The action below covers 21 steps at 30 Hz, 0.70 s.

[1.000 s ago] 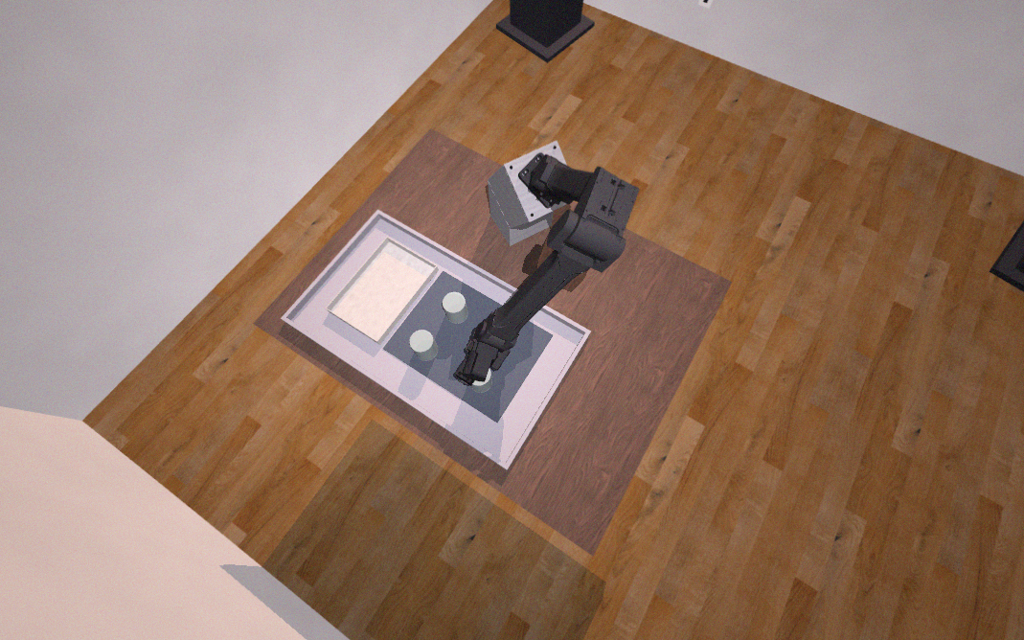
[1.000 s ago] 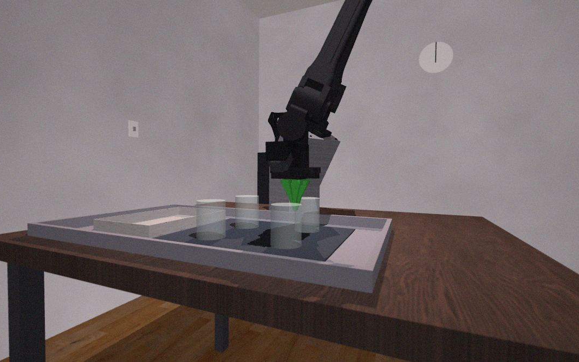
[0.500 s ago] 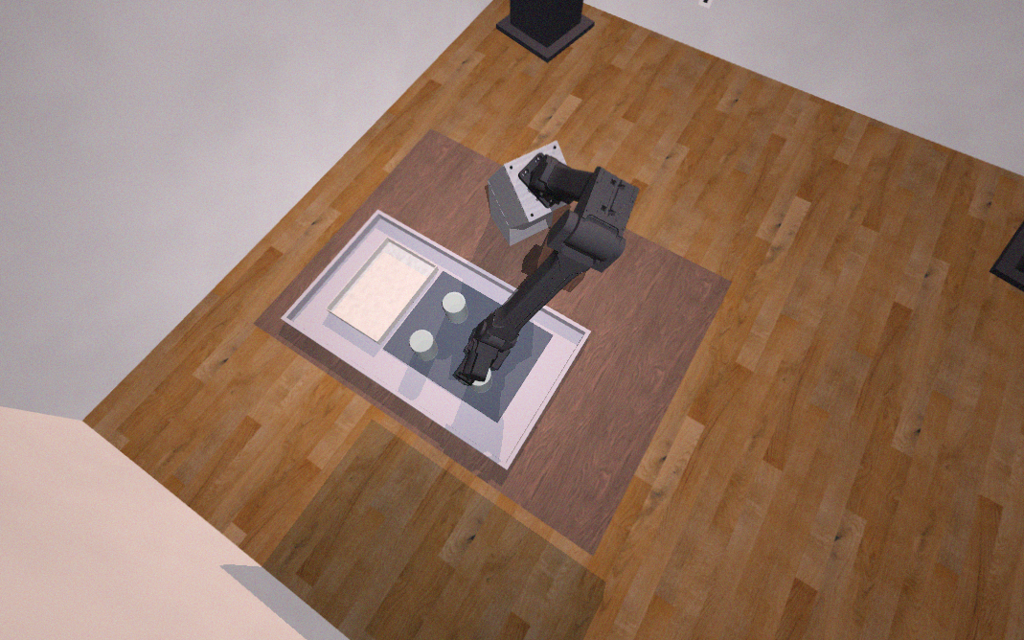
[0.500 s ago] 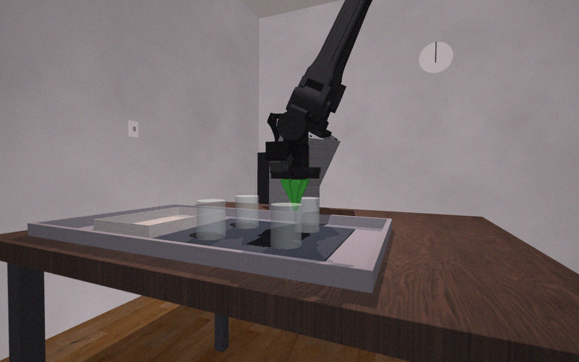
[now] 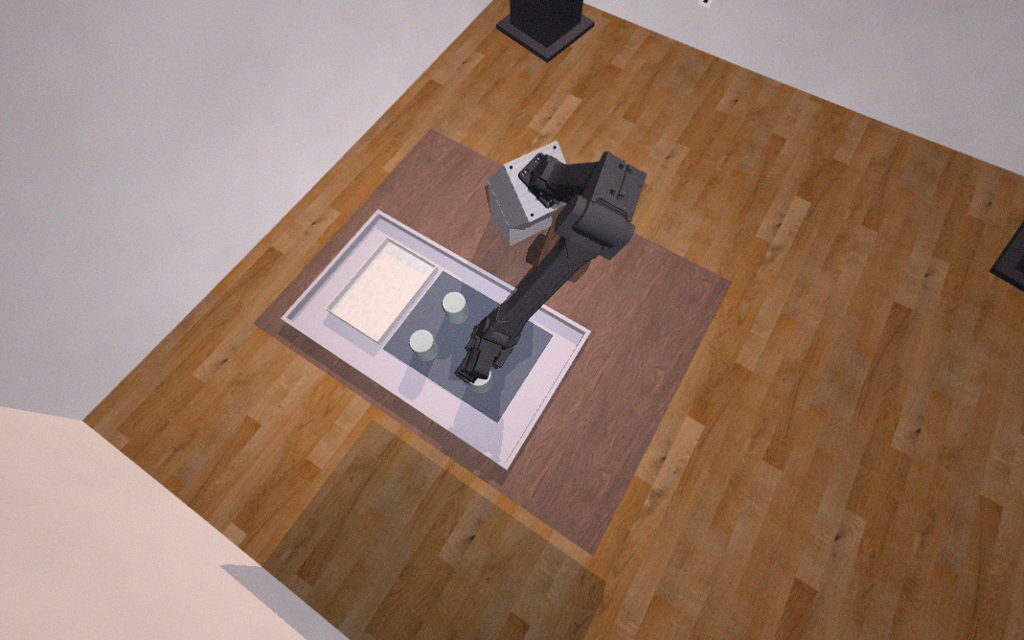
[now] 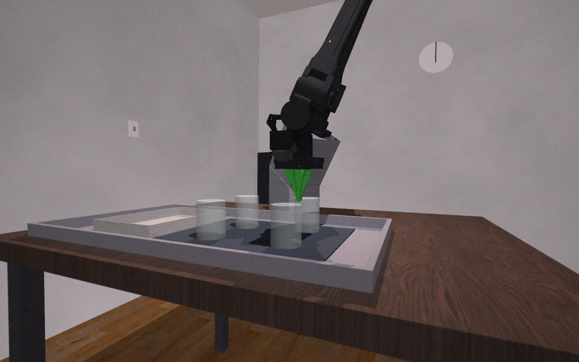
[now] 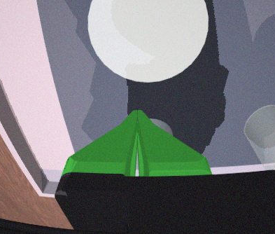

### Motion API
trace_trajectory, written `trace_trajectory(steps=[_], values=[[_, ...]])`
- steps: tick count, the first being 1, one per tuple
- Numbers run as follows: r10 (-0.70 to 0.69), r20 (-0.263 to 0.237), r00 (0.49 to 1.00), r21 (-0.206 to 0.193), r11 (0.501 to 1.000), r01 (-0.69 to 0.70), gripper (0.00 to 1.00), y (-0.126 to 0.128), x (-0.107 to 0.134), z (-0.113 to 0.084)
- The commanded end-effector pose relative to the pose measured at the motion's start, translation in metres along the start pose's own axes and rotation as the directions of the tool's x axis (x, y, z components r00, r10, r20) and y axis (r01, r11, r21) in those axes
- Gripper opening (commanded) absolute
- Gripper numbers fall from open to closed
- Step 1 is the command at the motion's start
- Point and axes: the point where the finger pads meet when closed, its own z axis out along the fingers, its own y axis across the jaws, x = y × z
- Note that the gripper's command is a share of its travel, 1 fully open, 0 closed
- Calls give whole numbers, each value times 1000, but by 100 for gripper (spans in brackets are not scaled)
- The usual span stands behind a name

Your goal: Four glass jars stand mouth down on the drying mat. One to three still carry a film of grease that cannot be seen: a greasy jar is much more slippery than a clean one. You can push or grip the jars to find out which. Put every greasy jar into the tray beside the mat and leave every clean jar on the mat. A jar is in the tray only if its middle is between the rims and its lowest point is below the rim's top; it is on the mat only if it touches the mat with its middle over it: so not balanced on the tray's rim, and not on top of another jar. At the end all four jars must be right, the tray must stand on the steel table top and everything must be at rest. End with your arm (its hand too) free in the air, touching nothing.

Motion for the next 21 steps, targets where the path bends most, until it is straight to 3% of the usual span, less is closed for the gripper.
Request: trace_trajectory(steps=[1,5,21], values=[[-6,29,1000,-3,1000,6,0,-1,-9,-29],[-6,29,1000,-3,1000,6,0,-1,-8,-60],[-6,29,1000,-3,1000,6,0,-1,-8,-60]])
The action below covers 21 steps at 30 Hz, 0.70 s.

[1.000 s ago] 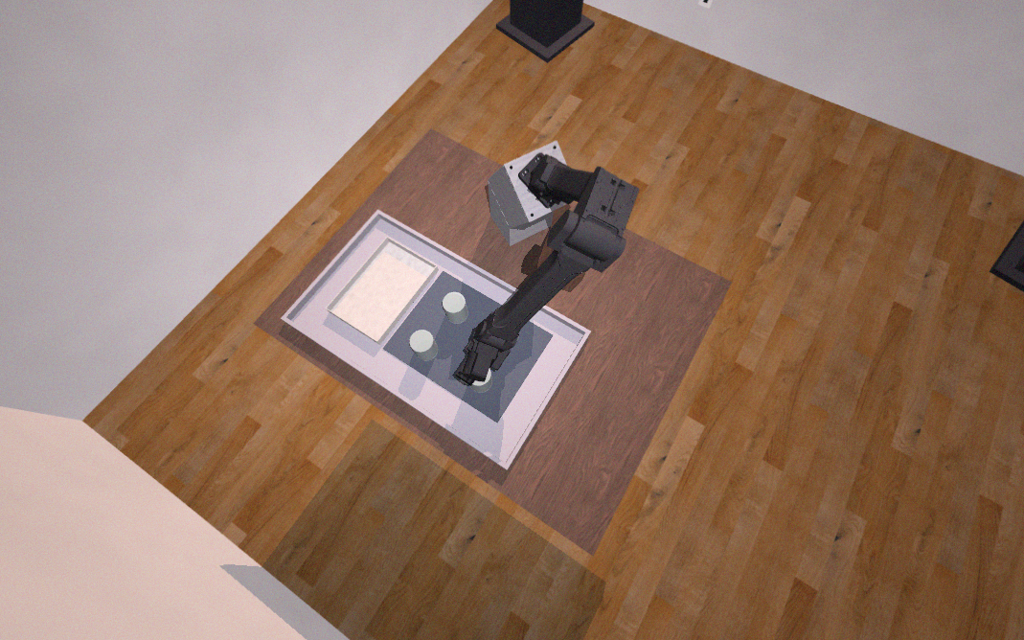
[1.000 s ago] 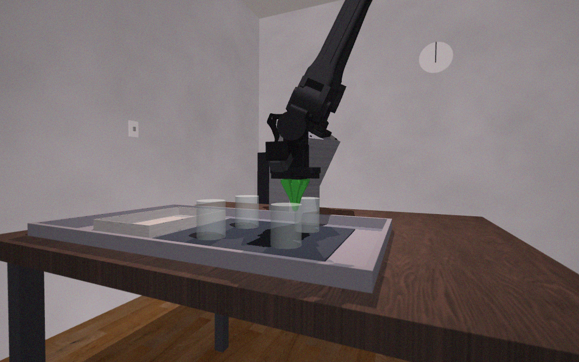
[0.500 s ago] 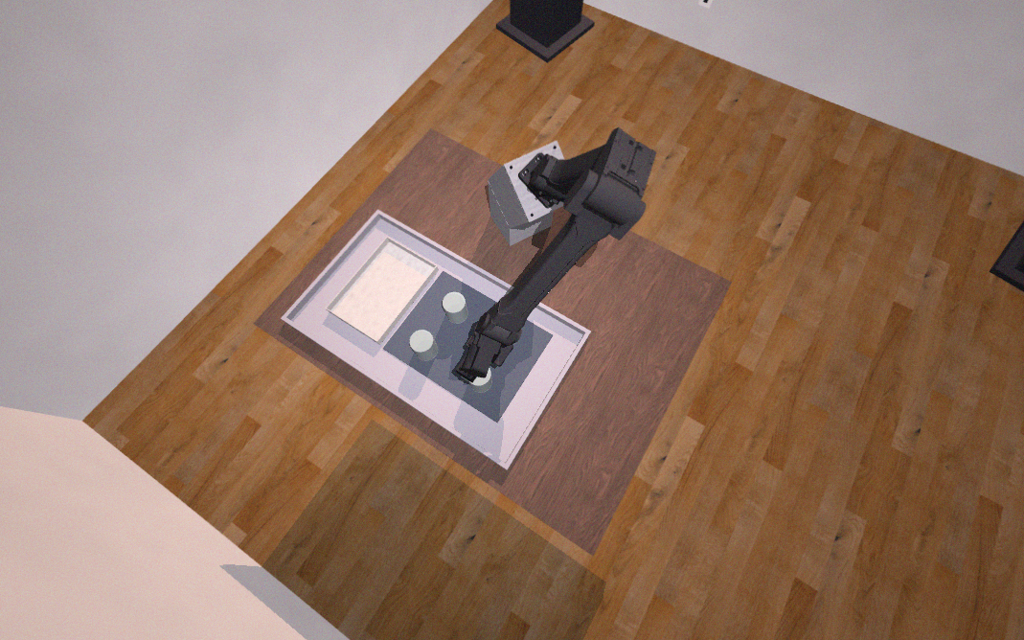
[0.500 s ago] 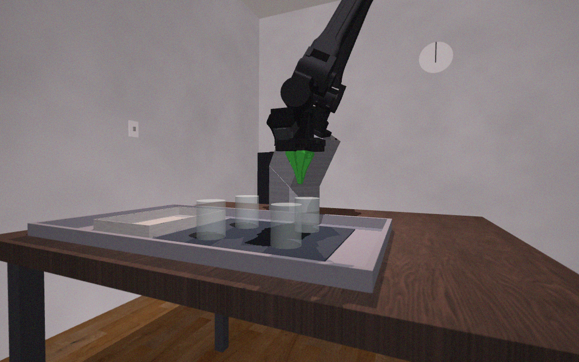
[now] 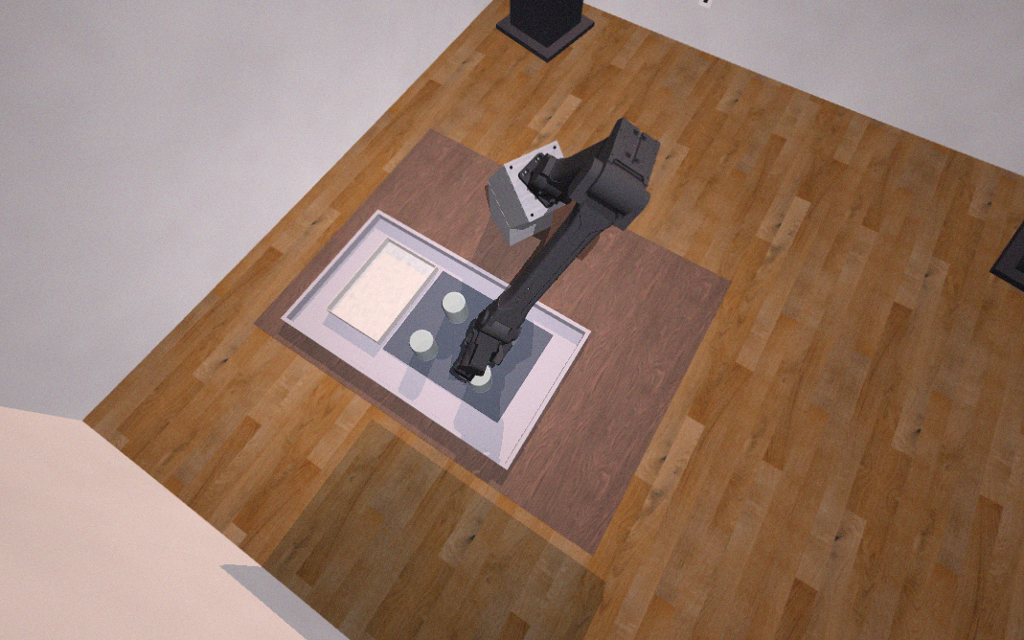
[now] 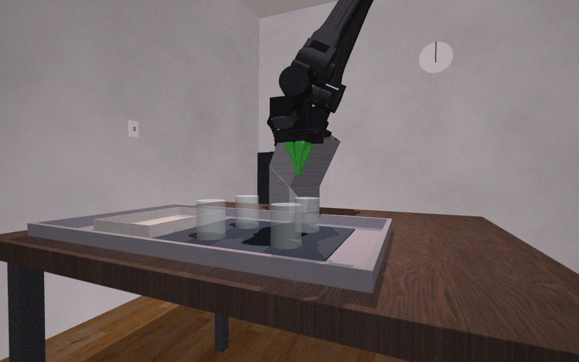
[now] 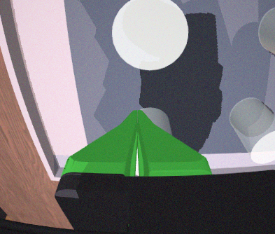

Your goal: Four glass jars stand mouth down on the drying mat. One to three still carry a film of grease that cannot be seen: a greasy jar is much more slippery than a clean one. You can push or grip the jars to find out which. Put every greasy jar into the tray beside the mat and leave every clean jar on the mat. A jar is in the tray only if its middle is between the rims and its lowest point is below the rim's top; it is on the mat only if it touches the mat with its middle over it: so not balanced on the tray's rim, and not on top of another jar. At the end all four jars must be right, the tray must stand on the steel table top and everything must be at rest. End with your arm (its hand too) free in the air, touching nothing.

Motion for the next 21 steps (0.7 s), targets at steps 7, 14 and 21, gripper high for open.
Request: trace_trajectory(steps=[7,14,21], values=[[3,-10,1000,3,1000,-2,0,-5,4,-1],[3,-10,1000,3,1000,-2,0,-5,4,-1],[3,-10,1000,3,1000,-2,0,-12,17,1]])
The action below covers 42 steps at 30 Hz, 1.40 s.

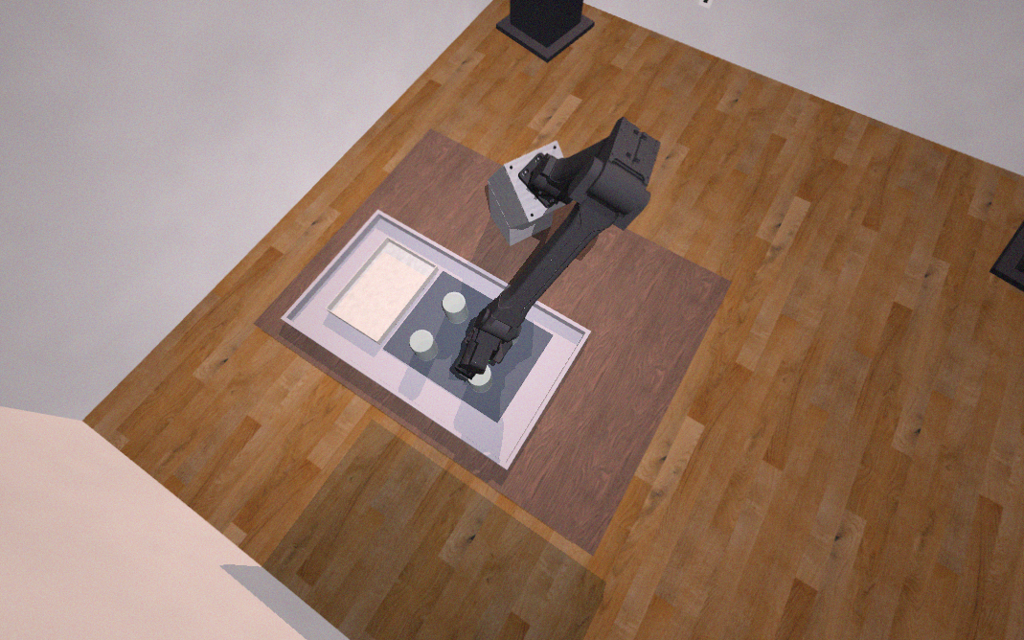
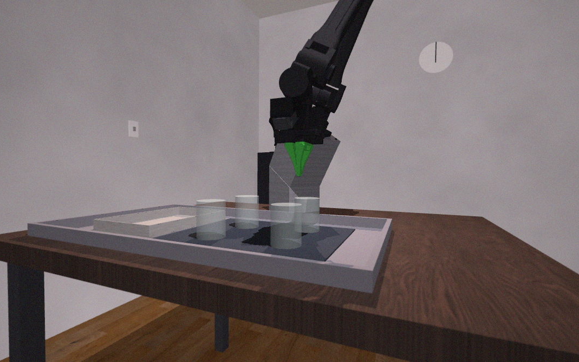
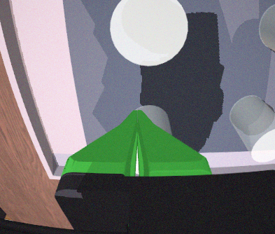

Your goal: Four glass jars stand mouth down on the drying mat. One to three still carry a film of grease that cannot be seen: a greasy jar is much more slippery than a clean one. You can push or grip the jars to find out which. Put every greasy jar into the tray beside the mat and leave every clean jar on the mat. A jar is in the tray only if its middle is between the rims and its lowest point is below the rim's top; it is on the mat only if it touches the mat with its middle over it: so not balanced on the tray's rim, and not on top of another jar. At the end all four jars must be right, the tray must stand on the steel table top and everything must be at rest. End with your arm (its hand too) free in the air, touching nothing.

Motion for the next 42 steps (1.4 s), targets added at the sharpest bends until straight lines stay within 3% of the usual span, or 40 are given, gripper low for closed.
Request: trace_trajectory(steps=[1,9,24,26,32,42], values=[[4,-7,1000,4,1000,-4,0,-10,12,0],[4,-7,1000,4,1000,-4,0,-18,13,0],[4,-7,1000,4,1000,-4,0,-142,22,-1],[4,-7,1000,4,1000,-4,0,-142,22,-1],[4,-7,1000,4,1000,-4,0,-191,25,-1],[4,-7,1000,4,1000,-4,0,-191,25,-1]])
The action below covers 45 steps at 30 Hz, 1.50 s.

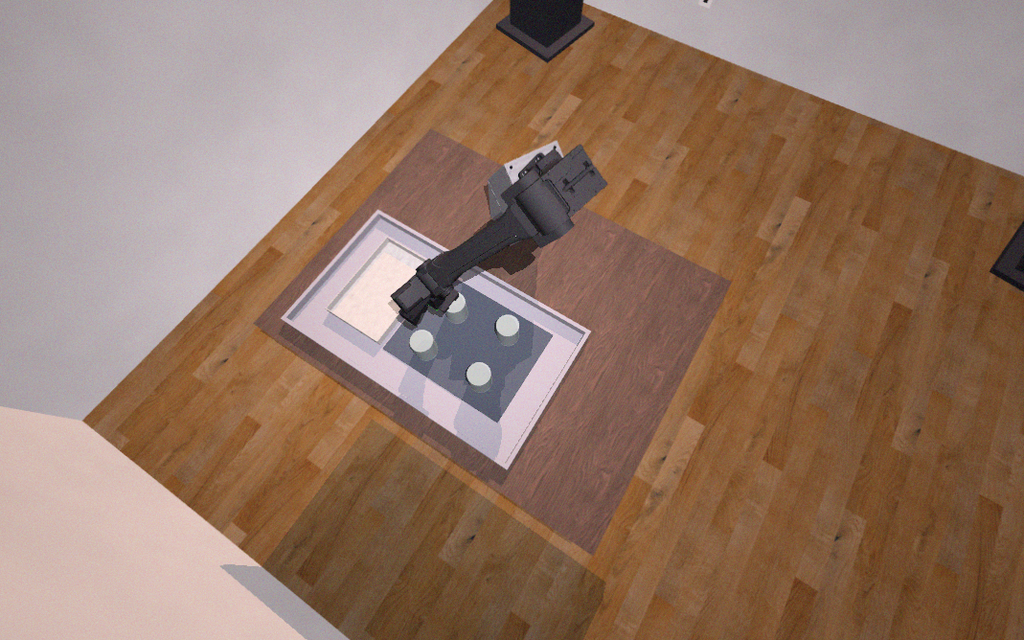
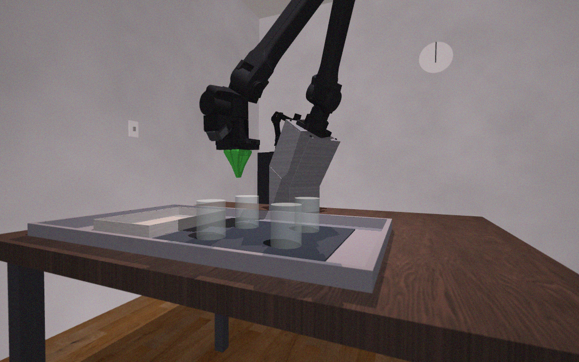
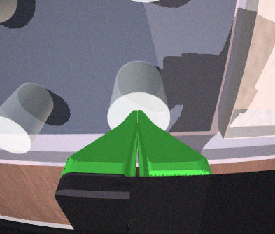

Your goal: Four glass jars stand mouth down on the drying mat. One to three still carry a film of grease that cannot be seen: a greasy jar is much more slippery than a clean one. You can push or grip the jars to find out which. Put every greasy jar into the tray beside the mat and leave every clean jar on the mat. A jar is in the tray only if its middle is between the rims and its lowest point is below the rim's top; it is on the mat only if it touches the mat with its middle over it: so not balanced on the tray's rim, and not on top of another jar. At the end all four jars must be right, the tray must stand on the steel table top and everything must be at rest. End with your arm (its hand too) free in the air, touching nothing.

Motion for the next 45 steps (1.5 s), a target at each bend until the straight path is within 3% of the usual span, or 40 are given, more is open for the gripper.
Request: trace_trajectory(steps=[1,35,45], values=[[-37,32,999,4,999,37,0,0,-21,-8],[-37,32,999,4,999,37,0,1,-30,-11],[-37,32,999,4,999,37,0,1,-32,37]])
